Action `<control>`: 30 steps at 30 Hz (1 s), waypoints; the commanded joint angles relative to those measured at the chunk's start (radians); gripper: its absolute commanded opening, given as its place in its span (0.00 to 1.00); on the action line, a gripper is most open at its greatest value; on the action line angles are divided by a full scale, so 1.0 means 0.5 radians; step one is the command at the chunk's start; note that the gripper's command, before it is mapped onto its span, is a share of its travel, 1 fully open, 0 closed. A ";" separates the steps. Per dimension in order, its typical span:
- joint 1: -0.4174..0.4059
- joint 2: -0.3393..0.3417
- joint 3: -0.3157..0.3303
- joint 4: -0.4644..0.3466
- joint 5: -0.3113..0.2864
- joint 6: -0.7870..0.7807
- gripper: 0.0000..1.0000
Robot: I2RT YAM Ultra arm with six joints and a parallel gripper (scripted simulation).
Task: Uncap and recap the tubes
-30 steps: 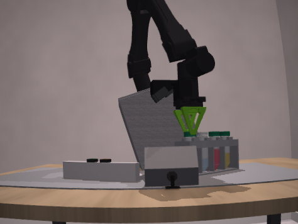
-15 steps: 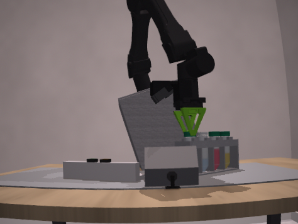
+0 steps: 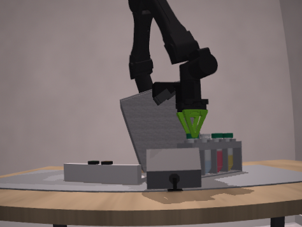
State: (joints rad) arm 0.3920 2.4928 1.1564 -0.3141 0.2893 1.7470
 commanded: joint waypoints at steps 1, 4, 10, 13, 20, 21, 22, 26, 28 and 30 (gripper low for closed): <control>0.004 -0.013 0.003 0.004 0.009 -0.001 0.00; 0.004 -0.013 0.003 0.004 0.009 -0.001 0.00; 0.004 -0.014 0.003 0.002 0.009 -0.600 0.00; 0.004 -0.015 0.002 0.003 0.009 -0.801 0.00; 0.004 -0.016 0.002 0.002 0.009 -1.400 0.00; 0.004 -0.016 0.002 0.001 0.009 -1.500 0.00; 0.004 -0.016 0.002 0.001 0.009 -1.600 0.00; 0.005 -0.017 0.002 0.001 0.009 -2.000 0.00; 0.005 -0.017 0.002 0.000 0.009 -2.200 0.00; 0.005 -0.017 0.002 0.000 0.009 -2.300 0.00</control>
State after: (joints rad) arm 0.3920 2.4916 1.1568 -0.3164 0.2893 0.7666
